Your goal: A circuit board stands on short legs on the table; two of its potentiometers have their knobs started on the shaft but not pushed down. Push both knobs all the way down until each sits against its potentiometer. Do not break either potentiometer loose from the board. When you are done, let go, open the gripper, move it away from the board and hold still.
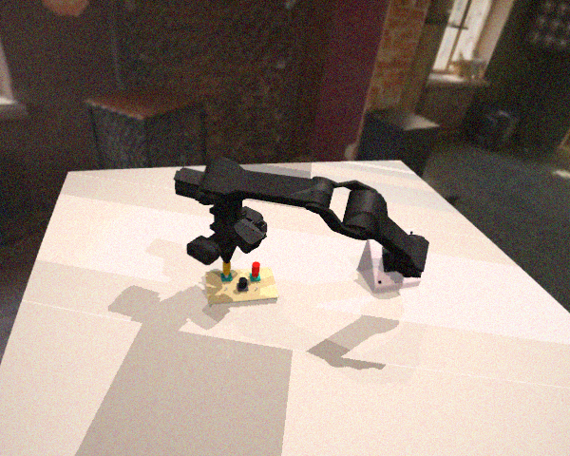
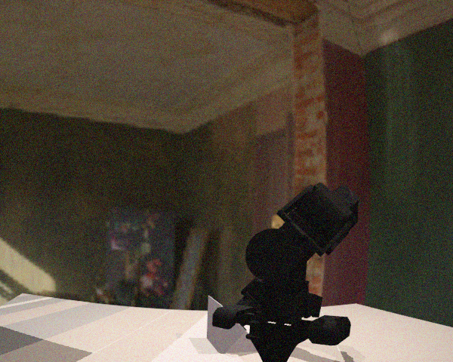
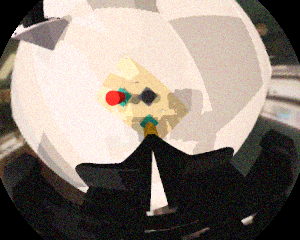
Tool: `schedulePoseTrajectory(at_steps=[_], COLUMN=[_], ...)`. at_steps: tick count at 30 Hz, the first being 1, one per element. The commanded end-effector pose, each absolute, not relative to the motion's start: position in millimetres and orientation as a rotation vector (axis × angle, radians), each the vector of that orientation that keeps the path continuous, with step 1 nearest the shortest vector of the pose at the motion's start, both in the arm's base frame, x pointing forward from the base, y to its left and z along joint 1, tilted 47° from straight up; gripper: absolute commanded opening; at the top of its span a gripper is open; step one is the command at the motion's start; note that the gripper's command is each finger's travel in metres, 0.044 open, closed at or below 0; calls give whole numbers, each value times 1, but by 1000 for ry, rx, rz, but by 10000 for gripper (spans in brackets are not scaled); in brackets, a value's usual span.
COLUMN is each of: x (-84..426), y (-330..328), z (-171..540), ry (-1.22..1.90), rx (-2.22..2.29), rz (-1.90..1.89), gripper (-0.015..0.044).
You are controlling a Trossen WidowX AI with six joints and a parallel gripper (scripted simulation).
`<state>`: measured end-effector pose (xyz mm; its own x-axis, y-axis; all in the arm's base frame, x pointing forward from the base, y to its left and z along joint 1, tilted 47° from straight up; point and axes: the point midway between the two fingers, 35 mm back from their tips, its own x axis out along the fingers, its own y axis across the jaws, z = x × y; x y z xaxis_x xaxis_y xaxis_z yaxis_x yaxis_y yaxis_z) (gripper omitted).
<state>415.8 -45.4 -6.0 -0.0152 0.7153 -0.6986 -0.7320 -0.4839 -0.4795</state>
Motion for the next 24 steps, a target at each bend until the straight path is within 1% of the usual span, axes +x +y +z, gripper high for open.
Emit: schedulePoseTrajectory(at_steps=[1,24], x=[416,416], y=[-44,-41], z=[-6,-9], ry=[22,21], rx=[-1159,-1159], rz=[1714,1714], gripper=[0,0])
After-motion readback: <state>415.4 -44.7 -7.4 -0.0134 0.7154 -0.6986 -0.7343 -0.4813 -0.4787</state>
